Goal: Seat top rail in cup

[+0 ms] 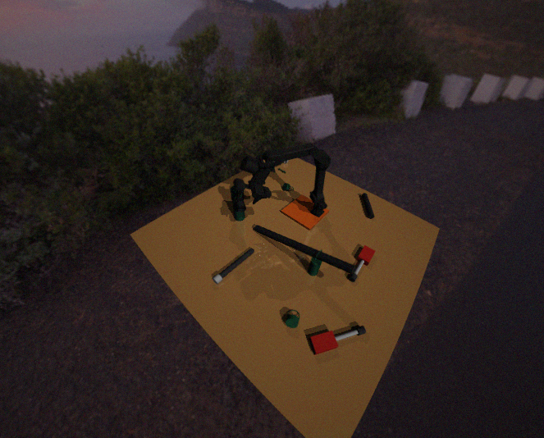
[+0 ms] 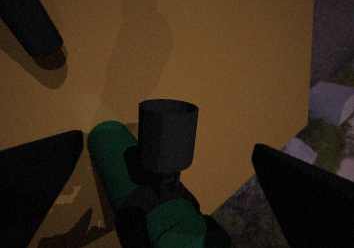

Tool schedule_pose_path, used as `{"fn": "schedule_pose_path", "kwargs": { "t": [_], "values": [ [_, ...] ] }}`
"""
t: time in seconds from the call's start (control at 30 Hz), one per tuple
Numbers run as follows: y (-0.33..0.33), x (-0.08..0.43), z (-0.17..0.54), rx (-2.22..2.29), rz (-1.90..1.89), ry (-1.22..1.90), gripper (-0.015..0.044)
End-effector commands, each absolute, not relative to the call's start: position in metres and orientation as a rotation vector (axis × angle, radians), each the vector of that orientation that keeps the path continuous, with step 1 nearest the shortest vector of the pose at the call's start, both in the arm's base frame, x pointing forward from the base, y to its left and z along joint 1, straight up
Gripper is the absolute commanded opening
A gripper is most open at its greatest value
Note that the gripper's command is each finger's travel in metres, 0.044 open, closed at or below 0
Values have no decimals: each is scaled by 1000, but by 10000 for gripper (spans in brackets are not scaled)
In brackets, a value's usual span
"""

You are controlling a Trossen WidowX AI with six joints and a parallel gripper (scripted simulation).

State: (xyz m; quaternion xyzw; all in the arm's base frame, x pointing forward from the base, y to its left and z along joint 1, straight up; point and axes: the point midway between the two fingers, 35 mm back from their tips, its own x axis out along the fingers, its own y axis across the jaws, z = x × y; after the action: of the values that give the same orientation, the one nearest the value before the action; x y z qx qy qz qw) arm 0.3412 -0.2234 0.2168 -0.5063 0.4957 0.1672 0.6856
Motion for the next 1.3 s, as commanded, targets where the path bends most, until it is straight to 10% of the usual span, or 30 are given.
{"fn": "schedule_pose_path", "kwargs": {
  "t": [0.0,1.27],
  "values": [
    [-223,342,212,-1135,382,1106,440],
    [-240,370,161,-1137,380,1105,440]
  ]
}}
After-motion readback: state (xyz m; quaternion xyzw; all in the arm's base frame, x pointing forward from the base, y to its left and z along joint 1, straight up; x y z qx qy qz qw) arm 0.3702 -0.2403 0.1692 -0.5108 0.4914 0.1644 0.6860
